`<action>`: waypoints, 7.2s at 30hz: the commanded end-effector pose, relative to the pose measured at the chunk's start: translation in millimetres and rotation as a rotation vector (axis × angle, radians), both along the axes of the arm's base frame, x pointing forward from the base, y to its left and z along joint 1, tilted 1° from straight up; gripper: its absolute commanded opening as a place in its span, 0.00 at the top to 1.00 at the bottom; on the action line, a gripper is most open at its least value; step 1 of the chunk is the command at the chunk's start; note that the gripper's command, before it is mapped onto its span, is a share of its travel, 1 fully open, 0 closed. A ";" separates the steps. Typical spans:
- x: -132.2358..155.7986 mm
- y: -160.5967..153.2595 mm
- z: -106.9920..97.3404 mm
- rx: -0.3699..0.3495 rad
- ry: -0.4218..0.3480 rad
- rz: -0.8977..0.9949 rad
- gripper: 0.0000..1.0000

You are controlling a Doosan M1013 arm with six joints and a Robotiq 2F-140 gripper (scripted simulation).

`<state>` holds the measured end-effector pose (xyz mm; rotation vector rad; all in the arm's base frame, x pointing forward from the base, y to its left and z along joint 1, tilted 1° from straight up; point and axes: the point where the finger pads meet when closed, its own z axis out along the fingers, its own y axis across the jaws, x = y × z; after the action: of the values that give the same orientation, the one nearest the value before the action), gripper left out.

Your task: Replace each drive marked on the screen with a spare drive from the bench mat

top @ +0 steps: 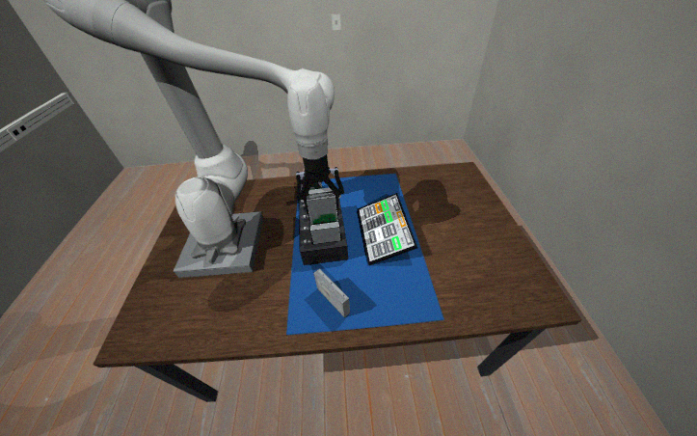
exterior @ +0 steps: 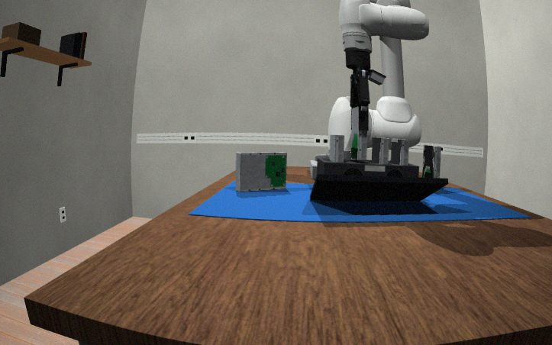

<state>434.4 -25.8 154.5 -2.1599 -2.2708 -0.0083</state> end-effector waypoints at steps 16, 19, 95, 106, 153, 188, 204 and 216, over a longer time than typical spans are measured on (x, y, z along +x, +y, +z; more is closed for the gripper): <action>1.1 0.6 0.5 0.000 -0.001 0.000 0.90; 1.1 0.6 0.5 0.000 -0.001 0.000 0.90; 1.1 0.8 -15.7 0.000 -0.001 0.000 0.90; 1.1 0.8 -15.7 0.000 -0.001 0.000 0.90; 1.1 0.9 -28.5 0.000 -0.001 0.000 0.90; 1.1 1.2 -58.7 0.000 -0.001 0.000 0.90; 1.1 1.3 -70.4 0.000 -0.001 0.000 0.90; 1.1 1.4 -77.1 0.000 -0.001 0.000 0.90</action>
<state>435.1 -24.5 78.2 -2.1599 -2.2708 -0.0085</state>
